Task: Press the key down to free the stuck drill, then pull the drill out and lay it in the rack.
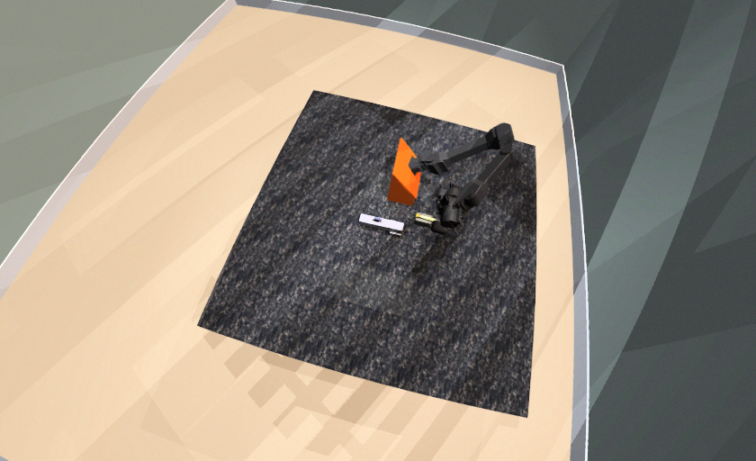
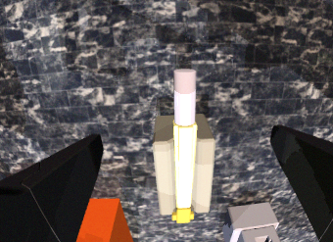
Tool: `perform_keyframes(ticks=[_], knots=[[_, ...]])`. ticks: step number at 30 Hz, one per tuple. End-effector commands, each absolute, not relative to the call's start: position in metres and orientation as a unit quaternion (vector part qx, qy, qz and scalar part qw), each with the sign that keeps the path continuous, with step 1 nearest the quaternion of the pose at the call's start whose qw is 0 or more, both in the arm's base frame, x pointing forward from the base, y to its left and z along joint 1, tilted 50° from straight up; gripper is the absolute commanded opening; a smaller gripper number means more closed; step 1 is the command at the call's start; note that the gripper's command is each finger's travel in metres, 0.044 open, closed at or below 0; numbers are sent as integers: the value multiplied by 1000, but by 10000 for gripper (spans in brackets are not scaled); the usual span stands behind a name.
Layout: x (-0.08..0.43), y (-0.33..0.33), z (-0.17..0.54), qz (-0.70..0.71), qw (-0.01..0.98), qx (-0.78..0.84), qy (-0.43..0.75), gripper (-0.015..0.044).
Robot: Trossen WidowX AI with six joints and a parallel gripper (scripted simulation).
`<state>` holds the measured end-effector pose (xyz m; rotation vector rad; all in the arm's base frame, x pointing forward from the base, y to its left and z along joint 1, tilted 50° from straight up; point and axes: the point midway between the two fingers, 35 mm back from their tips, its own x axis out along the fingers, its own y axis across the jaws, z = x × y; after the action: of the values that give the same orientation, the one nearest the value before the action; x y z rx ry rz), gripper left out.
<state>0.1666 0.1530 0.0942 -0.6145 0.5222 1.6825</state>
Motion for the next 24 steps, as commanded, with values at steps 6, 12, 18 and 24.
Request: perform_keyframes(ticks=[6,12,18,24], knots=[[170,143,105,726,591,-273,224,440],[176,166,108,726,540,-367,218,440],[185,205,125,699,503,-474,182,440],[191,260,162,638,489,-588,87,440]])
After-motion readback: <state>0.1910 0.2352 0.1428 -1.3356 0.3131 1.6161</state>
